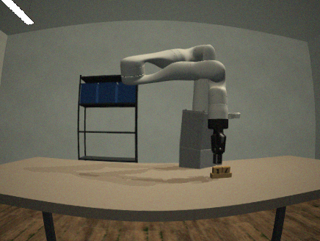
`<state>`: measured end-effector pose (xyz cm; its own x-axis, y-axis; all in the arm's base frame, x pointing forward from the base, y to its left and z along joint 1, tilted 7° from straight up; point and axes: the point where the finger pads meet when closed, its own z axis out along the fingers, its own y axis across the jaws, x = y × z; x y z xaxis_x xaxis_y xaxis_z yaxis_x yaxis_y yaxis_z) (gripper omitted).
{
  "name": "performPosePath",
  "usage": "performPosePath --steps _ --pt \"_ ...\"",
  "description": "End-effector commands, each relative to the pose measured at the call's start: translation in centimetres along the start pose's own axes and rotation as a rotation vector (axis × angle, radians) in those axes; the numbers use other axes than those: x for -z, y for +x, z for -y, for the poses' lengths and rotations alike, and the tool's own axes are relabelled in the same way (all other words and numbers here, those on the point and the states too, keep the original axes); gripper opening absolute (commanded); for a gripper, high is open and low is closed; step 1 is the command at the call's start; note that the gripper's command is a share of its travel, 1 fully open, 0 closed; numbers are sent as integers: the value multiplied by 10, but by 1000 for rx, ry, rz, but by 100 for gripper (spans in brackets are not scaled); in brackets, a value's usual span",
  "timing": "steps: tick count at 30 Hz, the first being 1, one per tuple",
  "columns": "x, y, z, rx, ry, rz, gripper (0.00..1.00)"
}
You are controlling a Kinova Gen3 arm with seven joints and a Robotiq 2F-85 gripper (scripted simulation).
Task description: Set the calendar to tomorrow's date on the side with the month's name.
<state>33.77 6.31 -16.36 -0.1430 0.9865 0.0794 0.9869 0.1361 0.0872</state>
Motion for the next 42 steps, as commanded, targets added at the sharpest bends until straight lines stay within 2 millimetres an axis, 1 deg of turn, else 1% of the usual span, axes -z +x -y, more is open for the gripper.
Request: performPosePath --steps 1,12,20,22,31,42 --pt "0 0 0 0 -1 0 46" --pt "-1 0 0 0 -1 0 46" --pt "-12 0 0 0 -1 0 46" --pt "-12 0 0 0 -1 0 46" --pt "-26 0 0 0 -1 0 46" --pt "-28 0 0 0 -1 0 46"
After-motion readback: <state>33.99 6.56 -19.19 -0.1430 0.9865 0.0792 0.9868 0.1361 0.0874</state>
